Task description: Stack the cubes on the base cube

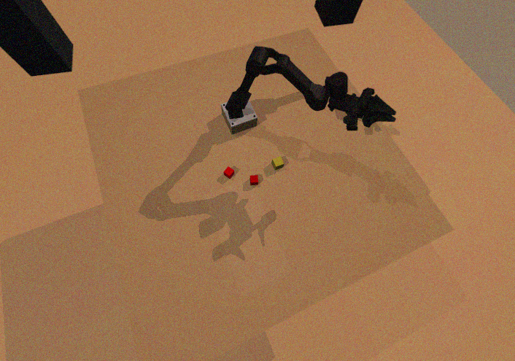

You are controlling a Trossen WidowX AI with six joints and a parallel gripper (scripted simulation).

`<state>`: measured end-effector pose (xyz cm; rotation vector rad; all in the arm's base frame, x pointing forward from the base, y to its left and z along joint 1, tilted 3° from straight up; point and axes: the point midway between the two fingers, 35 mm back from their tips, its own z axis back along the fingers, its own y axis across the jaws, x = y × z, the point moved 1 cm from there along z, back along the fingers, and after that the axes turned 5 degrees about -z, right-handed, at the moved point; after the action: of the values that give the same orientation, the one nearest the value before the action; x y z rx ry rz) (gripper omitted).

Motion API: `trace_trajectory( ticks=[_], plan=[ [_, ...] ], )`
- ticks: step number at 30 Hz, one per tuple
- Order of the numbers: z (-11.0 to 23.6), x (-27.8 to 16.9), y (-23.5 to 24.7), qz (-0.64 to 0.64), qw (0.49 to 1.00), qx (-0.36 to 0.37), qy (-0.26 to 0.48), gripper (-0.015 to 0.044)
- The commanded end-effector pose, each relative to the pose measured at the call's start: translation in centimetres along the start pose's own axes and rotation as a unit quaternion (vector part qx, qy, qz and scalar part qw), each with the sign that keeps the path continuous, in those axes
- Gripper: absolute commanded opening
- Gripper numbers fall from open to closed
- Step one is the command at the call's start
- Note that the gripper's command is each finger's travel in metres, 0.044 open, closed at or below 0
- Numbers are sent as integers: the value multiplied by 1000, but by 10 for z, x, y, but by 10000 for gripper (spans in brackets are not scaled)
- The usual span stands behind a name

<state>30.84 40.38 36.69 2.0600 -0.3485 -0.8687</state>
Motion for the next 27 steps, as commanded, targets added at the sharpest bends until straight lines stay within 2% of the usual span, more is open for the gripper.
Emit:
trace_trajectory(
  ticks=[1,7,14,20,27],
  plan=[
    [-1,45,-4,123,990,-49,-46,265],
    [8,125,-1,315,931,-146,-110,265],
    [42,213,10,488,812,-285,-146,265],
    [89,278,23,583,687,-411,-138,265],
    [160,334,41,632,538,-551,-80,265]
  ],
)
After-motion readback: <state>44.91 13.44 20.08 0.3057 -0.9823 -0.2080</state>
